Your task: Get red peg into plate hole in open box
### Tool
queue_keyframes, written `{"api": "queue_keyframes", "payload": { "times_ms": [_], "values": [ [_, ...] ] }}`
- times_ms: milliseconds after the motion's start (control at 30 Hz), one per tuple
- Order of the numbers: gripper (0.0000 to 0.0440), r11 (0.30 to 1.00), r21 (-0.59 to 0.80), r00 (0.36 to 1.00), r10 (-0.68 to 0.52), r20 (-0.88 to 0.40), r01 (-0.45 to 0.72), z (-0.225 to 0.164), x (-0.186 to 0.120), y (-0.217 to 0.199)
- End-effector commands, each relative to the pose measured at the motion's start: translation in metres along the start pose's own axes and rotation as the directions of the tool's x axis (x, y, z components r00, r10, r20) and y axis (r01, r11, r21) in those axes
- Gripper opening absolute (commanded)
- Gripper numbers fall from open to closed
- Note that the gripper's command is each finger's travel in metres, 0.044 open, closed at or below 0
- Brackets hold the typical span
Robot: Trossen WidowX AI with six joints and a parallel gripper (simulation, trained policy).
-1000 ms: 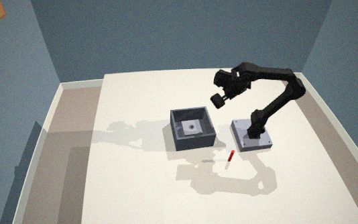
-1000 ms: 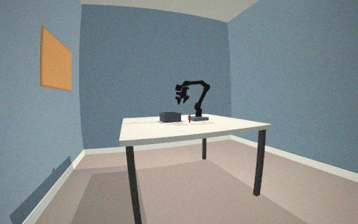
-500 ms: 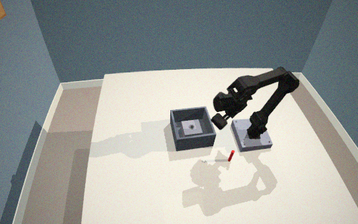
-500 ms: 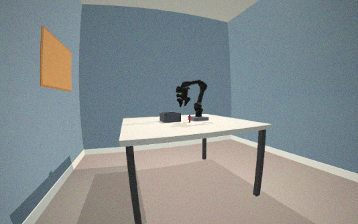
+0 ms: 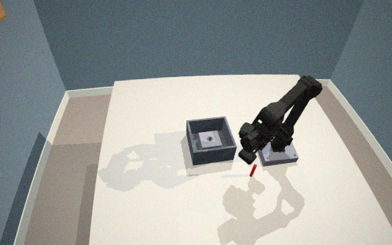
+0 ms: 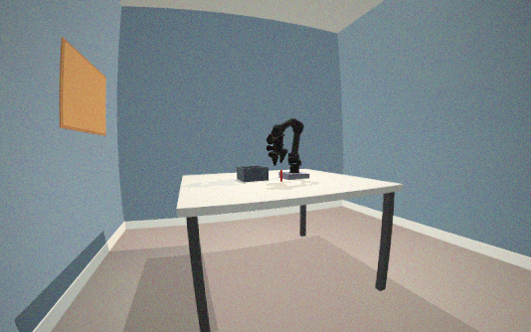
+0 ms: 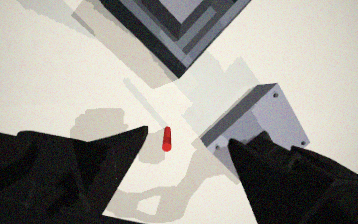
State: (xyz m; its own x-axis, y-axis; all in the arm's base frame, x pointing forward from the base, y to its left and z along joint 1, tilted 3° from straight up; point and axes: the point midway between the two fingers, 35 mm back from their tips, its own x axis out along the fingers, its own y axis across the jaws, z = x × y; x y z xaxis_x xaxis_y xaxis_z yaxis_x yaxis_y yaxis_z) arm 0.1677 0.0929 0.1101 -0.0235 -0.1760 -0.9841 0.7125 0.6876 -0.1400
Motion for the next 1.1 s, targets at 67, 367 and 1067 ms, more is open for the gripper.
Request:
{"api": "queue_keyframes", "payload": {
  "times_ms": [67,367,1067],
  "values": [
    [0.044,1.0,-0.014,1.0,-0.011,-0.018,0.01,-0.021,0.022,0.008],
    [0.0438,0.999,-0.041,1.0,0.025,0.001,-0.025,-0.038,0.06,0.024],
    [0.0076,0.995,-0.099,1.0,-0.004,-0.01,0.003,-0.046,0.108,0.031]
  ]
}}
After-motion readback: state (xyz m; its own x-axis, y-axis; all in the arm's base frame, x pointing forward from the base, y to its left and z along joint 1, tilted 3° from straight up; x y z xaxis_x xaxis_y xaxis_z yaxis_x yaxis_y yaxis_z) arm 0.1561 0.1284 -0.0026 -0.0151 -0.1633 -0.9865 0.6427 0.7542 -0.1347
